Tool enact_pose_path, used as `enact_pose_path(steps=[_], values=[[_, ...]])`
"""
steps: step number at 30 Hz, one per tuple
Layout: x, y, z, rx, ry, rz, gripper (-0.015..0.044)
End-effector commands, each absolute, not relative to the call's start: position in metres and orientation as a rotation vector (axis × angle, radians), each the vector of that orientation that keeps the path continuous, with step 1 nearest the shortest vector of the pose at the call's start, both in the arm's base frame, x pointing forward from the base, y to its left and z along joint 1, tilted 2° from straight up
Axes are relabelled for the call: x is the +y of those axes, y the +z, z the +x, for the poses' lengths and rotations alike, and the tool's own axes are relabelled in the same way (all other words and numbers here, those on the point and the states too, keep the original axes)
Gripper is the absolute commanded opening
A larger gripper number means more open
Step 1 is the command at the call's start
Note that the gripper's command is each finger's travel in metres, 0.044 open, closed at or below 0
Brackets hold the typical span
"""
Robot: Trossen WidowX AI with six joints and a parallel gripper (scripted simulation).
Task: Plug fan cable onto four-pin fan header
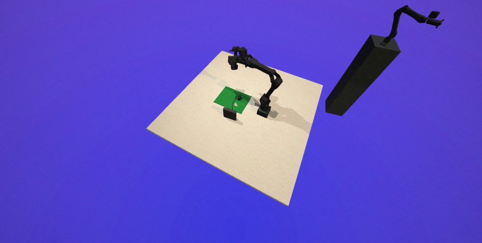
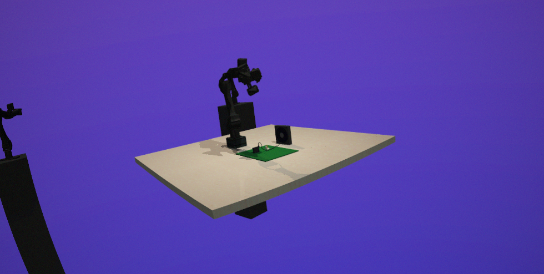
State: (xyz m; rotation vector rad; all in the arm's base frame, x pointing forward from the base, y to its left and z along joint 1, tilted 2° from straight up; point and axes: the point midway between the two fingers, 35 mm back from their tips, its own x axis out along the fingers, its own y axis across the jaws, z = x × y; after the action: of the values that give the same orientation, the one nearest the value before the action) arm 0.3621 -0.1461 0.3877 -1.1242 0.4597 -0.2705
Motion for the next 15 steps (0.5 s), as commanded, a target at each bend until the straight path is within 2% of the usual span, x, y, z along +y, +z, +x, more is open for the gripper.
enact_pose_path(steps=[1,8,15], values=[[-0.132,0.313,0.37,0.687,-0.067,-1.171,0.044],[-0.103,0.207,0.35,1.025,0.314,-1.244,0.044],[-0.072,0.127,0.295,1.34,0.775,-1.307,0.044]])
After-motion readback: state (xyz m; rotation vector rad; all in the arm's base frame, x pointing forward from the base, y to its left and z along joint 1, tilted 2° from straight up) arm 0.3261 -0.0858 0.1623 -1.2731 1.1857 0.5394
